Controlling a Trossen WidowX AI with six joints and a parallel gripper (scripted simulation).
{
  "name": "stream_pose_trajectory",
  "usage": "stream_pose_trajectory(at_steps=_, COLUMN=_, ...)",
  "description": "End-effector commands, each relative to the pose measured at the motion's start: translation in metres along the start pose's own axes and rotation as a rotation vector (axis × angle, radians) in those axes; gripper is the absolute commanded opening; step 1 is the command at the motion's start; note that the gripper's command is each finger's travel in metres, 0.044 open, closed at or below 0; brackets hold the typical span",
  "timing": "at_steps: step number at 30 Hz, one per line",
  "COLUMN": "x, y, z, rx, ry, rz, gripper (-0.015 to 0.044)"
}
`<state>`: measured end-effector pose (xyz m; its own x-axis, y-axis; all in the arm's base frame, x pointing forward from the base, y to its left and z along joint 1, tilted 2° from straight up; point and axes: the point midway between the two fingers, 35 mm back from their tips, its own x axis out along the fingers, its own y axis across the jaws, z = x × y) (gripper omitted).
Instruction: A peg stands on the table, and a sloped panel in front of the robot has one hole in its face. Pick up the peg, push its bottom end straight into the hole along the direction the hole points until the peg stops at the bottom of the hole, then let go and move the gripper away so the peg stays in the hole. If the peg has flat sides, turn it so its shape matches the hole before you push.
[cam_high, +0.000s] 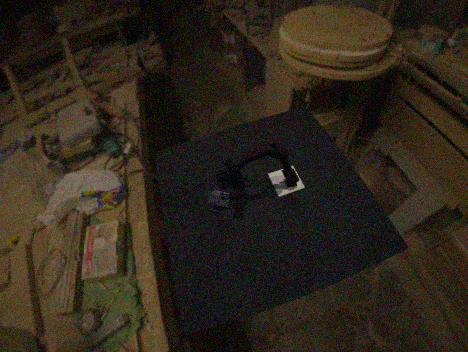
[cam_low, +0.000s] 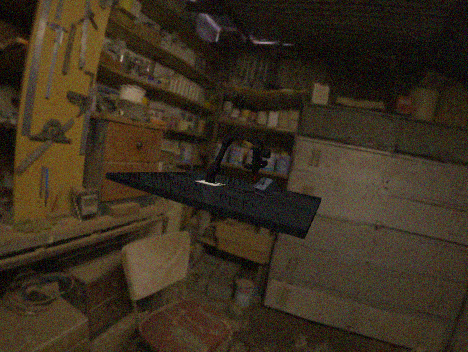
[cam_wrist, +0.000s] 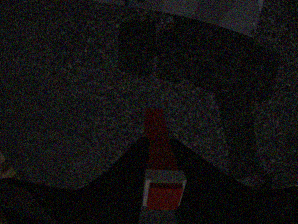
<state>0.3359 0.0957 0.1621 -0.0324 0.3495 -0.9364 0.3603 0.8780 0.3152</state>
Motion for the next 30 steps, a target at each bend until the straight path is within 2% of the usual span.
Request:
stream_pose_trajectory(at_steps=1, x=-0.005, y=0.0, z=0.004, rx=-0.003, ry=-0.005, rz=0.024, gripper=0.0)
stream_pose_trajectory(at_steps=30, x=-0.023, y=-0.022, z=0.032, rx=0.014, ry=-0.013, rz=0.152, gripper=0.0)
